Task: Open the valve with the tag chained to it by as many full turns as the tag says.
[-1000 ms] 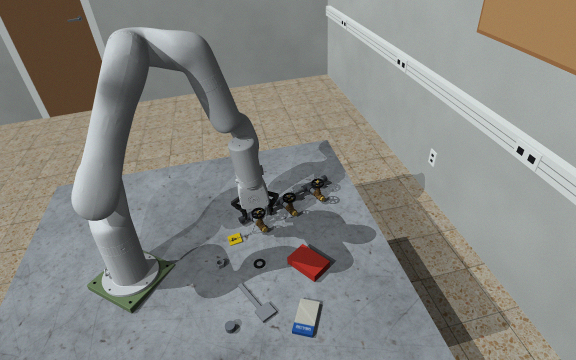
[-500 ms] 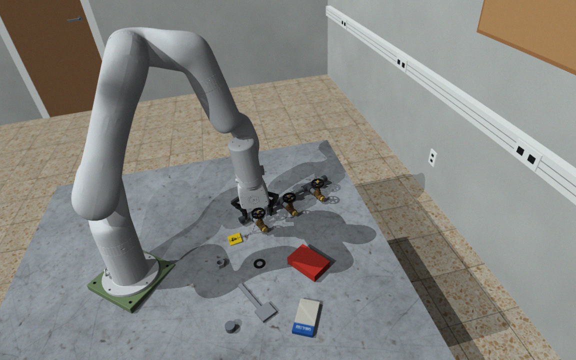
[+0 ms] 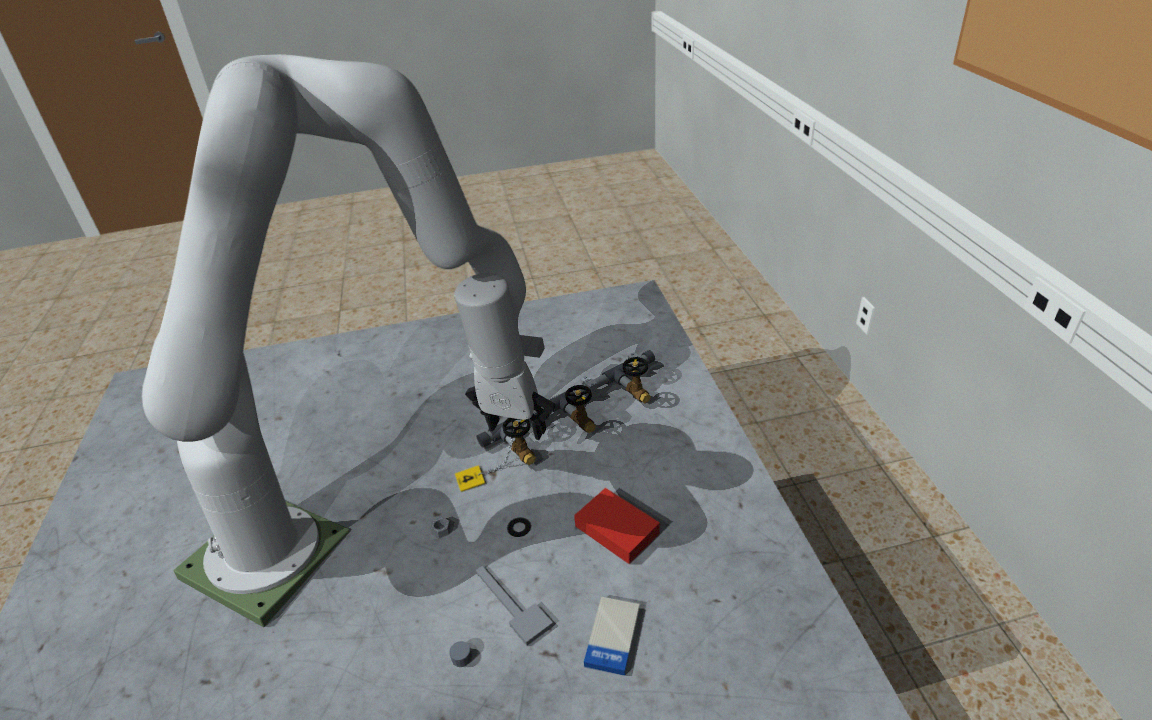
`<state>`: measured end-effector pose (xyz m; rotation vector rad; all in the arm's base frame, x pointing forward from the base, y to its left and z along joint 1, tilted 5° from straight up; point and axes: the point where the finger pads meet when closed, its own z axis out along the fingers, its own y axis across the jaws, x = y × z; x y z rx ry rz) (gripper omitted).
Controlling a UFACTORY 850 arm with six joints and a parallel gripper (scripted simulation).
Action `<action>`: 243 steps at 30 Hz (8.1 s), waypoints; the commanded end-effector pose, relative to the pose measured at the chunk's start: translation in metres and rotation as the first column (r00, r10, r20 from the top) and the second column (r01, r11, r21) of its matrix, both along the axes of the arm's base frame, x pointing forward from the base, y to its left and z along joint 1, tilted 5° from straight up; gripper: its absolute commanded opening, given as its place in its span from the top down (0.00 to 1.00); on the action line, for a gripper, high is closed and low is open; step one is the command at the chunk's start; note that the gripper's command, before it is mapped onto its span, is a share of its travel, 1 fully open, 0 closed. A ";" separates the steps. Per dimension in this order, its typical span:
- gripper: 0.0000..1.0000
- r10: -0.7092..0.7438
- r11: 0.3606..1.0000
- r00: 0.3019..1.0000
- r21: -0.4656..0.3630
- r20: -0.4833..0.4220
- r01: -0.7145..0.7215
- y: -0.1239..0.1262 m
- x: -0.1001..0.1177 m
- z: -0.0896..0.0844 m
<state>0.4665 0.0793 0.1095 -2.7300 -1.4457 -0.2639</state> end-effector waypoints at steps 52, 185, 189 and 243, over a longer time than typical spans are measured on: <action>0.00 -0.646 -0.715 -0.700 -0.078 -0.306 0.694 0.000 0.001 0.001; 1.00 -0.714 -0.650 -0.644 -0.083 -0.277 0.756 0.000 0.001 0.001; 1.00 -0.801 -0.539 -0.534 -0.063 -0.271 0.840 0.000 0.001 0.001; 1.00 0.032 0.996 0.999 -0.079 0.036 -0.029 0.000 0.001 0.001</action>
